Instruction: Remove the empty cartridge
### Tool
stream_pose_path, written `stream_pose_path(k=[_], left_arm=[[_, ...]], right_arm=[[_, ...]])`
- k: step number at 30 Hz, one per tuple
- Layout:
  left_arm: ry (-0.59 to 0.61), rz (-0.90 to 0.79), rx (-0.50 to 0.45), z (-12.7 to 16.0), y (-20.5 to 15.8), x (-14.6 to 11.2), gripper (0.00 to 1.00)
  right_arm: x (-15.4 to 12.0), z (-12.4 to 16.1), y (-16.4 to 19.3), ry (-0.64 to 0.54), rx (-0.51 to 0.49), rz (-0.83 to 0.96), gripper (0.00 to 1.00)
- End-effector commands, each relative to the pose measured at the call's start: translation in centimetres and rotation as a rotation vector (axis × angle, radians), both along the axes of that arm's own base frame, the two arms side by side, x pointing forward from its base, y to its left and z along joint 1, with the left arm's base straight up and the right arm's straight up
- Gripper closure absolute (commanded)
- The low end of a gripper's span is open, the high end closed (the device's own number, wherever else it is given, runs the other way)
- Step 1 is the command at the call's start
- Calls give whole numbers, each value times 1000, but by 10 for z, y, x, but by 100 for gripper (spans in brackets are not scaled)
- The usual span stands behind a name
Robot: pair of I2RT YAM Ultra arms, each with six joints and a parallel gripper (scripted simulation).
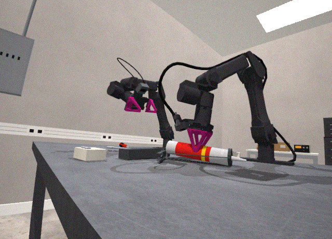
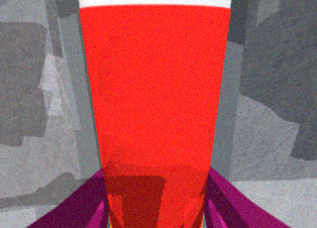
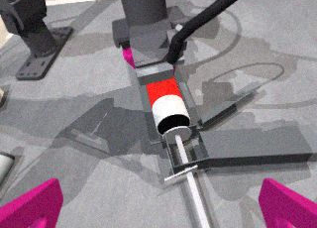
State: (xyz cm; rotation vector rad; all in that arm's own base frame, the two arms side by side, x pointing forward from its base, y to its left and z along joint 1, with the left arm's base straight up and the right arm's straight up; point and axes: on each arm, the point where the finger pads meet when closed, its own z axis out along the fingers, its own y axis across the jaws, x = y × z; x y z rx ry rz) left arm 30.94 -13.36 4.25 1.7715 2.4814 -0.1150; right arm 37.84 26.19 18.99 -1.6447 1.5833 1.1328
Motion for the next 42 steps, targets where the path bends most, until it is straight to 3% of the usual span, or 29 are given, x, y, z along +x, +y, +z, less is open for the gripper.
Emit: stream_pose_path(k=[1, 19, 42], left_arm=[[-52, 0, -98, 18, -2, 3, 61], [-55, 18, -118, 25, 1, 1, 61], [-22, 22, -129, 40, -48, 15, 61]], right_arm=[[1, 5, 0, -2, 18, -3, 0], [1, 5, 0, -2, 18, -3, 0], [1, 5, 0, -2, 18, -3, 0]])
